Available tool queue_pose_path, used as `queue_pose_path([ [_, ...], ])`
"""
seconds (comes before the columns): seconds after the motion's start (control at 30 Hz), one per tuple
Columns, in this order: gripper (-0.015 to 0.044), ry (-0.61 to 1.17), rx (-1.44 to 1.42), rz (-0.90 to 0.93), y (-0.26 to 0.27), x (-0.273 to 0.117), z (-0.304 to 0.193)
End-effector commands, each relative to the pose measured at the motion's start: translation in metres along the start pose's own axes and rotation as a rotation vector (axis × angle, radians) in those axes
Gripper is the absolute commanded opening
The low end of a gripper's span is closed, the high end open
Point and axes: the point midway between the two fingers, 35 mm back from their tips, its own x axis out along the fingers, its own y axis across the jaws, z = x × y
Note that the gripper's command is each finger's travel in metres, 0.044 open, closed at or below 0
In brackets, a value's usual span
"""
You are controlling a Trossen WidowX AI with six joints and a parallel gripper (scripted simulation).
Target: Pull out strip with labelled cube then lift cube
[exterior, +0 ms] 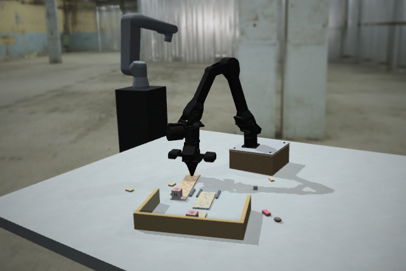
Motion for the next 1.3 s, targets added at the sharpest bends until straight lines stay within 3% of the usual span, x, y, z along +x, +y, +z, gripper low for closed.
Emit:
queue_pose_path([
  [0.0, 0.0000, 0.029, 0.002, 0.017, 0.005, 0.006, -0.009],
  [0.4, 0.0000, 0.029, 0.002, 0.017, 0.005, 0.006, -0.009],
  [0.57, 0.0000, 0.026, 0.002, 0.016, -0.002, -0.040, 0.002],
  [0.7, 0.0000, 0.028, 0.002, 0.017, -0.002, -0.043, 0.002],
  [1.27, 0.0440, 0.022, 0.004, 0.017, -0.005, -0.052, 0.078],
])
